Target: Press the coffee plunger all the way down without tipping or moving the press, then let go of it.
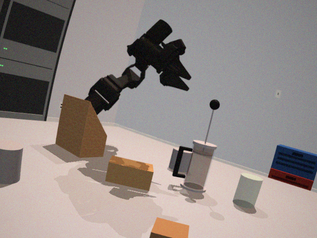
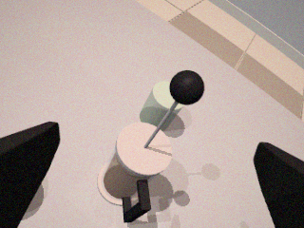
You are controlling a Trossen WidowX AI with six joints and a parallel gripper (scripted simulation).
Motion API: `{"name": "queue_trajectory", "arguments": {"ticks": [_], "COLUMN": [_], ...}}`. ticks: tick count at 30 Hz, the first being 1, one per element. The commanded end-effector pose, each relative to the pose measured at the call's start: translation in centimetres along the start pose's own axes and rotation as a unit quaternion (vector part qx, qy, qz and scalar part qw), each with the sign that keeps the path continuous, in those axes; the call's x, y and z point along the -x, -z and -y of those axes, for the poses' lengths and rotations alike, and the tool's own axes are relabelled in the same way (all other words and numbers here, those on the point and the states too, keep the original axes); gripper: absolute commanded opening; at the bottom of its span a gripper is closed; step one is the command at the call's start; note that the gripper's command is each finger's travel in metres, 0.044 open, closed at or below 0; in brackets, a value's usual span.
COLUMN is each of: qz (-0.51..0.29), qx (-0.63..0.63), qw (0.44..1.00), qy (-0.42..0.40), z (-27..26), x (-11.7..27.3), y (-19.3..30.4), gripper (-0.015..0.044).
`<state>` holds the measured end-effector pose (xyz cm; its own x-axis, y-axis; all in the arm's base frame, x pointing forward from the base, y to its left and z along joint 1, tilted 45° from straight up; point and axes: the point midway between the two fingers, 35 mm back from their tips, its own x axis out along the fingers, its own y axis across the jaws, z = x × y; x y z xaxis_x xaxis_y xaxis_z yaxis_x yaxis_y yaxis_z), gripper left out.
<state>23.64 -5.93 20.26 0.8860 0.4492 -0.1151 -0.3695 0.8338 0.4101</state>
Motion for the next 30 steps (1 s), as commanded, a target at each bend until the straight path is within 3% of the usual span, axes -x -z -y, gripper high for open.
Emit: {"name": "queue_trajectory", "arguments": {"ticks": [1, 7, 17, 30], "qz": [-0.009, -0.021, -0.020, -0.021], "qx": [-0.058, -0.148, -0.147, -0.146], "qw": [0.998, 0.989, 0.989, 0.989], "qy": [0.001, -0.010, -0.012, -0.012], "z": [1.7, 4.5, 2.7, 2.6], "x": [-1.1, -3.4, -6.1, -7.3], "y": [-2.2, -5.5, -0.4, -0.4], "gripper": [0.0440, 0.0440, 0.0440, 0.0440]}}
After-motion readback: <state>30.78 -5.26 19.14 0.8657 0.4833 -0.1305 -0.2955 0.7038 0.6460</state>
